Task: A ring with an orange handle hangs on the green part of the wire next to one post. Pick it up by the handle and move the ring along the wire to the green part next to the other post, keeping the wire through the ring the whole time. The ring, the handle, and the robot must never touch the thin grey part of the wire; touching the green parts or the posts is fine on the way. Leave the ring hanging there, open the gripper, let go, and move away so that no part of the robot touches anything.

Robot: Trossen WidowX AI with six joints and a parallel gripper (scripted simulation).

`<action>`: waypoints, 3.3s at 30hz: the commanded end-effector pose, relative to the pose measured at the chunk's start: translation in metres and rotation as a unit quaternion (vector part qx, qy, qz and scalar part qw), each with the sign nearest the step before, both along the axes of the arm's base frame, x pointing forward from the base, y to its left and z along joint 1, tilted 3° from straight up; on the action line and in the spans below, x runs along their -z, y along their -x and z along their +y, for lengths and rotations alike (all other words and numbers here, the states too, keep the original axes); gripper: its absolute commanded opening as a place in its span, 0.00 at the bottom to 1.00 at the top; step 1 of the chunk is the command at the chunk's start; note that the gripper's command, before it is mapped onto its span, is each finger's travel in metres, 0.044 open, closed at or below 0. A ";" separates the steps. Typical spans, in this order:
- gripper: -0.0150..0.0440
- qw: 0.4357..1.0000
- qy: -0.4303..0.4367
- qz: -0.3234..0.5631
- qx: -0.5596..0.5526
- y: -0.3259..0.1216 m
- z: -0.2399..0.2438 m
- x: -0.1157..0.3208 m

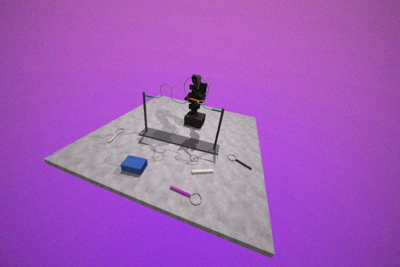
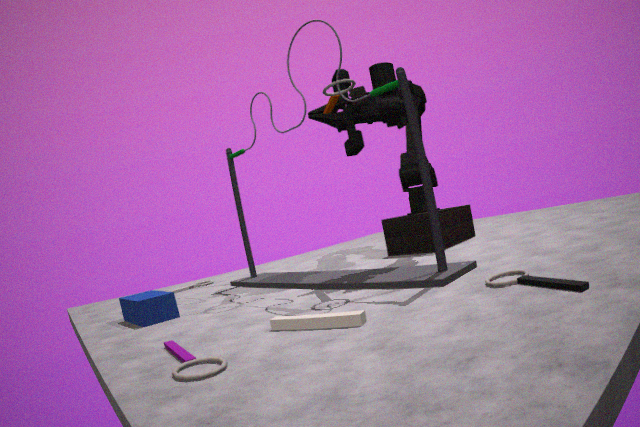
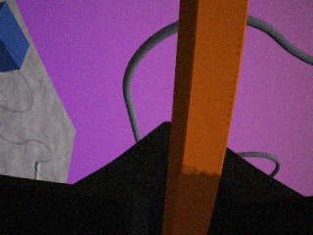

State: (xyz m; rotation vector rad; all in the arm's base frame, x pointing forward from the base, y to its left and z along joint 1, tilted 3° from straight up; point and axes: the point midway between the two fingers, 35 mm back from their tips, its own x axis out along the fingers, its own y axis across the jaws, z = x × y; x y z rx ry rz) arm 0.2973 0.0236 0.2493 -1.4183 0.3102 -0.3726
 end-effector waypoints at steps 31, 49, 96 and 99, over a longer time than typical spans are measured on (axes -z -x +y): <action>0.00 0.930 -0.368 0.008 -0.020 -0.001 0.055 0.105; 0.00 0.836 -0.548 0.015 -0.008 0.004 0.115 0.133; 0.00 0.754 -0.657 0.019 0.000 0.011 0.195 0.136; 0.00 0.754 -0.657 0.019 0.000 0.011 0.198 0.136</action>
